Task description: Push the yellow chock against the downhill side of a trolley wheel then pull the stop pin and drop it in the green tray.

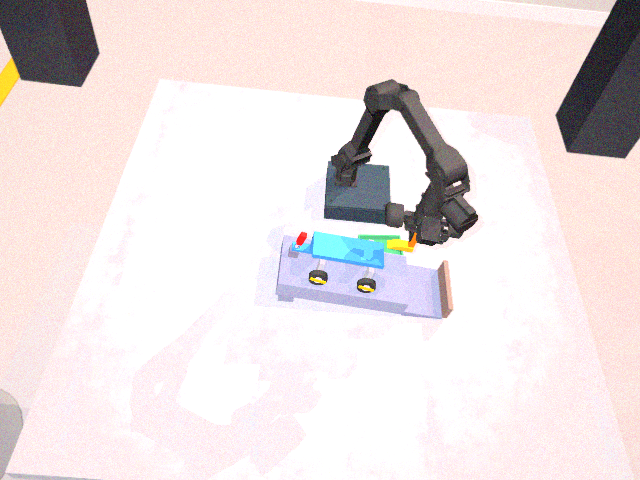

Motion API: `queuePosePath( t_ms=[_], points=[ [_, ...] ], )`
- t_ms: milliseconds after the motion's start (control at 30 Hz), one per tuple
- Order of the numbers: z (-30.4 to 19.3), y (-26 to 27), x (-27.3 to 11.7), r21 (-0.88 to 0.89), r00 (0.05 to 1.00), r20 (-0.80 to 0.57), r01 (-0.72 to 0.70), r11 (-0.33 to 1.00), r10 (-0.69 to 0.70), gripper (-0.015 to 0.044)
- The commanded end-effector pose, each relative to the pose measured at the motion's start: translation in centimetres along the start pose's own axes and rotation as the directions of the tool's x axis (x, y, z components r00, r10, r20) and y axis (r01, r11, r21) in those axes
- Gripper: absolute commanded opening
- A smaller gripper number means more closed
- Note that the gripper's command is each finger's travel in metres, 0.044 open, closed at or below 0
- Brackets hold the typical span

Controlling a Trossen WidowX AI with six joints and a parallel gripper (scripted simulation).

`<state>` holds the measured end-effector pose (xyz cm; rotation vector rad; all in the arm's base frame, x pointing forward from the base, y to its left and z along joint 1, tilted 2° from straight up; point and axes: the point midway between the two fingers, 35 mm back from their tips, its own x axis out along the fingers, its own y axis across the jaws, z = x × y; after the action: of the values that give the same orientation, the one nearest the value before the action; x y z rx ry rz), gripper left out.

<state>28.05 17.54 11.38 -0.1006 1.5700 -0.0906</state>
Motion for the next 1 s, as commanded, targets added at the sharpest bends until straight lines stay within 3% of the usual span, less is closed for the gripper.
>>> queuePosePath(
  t_ms=[0,667,967],
  points=[
    [0.0,0.0,1.1,-0.005,1.000,-0.006,0.010,1.000,-0.010,0.0000],
    [0.1,-0.2,5.5,-0.005,1.000,-0.006,0.010,1.000,-0.010,0.0000],
    [0.1,-0.6,5.4,-0.005,1.000,-0.006,0.011,1.000,-0.011,0.0000]
  ],
)
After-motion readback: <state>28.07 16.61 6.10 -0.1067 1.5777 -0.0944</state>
